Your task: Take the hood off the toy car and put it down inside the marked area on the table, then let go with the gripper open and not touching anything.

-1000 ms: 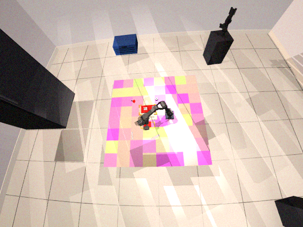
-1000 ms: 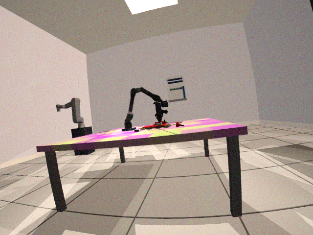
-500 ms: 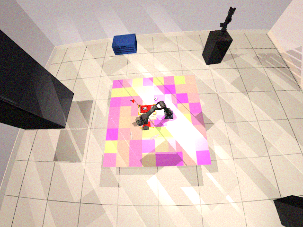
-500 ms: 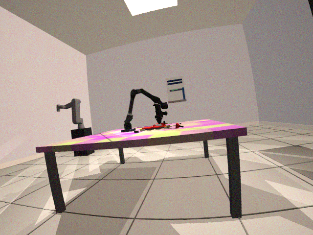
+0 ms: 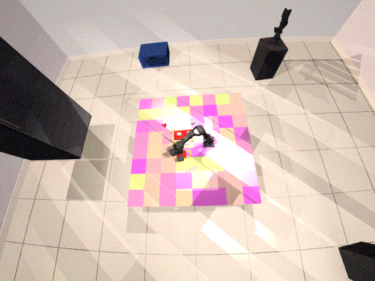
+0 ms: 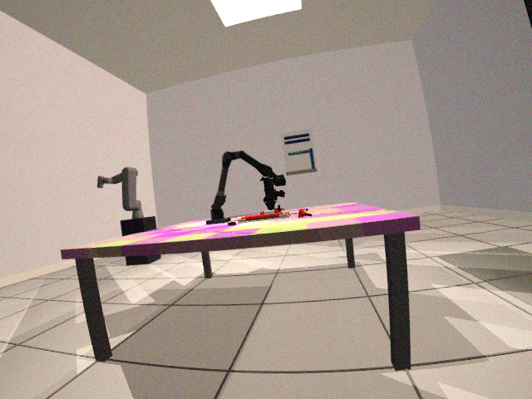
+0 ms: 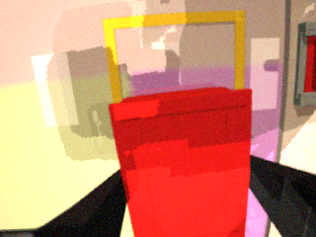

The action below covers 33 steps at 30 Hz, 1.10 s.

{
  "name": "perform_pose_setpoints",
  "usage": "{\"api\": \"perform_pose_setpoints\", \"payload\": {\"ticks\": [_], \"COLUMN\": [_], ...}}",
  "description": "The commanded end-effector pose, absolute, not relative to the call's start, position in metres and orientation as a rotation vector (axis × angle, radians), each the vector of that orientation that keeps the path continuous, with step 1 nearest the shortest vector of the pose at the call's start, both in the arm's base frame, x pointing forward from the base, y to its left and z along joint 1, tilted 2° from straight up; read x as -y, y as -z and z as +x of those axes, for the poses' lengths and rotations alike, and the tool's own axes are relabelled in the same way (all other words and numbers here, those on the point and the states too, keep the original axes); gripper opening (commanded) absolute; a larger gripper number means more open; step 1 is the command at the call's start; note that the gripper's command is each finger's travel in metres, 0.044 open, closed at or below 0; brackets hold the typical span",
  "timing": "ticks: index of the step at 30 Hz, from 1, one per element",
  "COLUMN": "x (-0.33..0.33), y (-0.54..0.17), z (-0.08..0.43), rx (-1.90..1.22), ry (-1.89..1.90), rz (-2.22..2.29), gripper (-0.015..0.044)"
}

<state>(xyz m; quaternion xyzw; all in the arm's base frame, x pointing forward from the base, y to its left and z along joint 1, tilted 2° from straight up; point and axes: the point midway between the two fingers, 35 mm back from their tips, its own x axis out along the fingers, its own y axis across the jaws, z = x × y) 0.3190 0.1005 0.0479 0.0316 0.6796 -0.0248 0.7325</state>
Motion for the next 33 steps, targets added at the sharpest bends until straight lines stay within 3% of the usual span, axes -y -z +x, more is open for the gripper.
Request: {"api": "perform_pose_setpoints", "payload": {"ticks": [1, 6, 23, 33], "x": [-0.099, -0.099, -0.101, -0.101], "y": [-0.044, -0.043, -0.047, -0.115], "z": [0.318, 0.318, 0.319, 0.315], "rx": [-1.500, -1.500, -1.496, -1.506], "ry": [0.059, 0.059, 0.055, 0.060], "rz": [0.065, 0.065, 0.069, 0.065], "gripper": [0.0000, 0.0000, 0.0440, 0.0440]}}
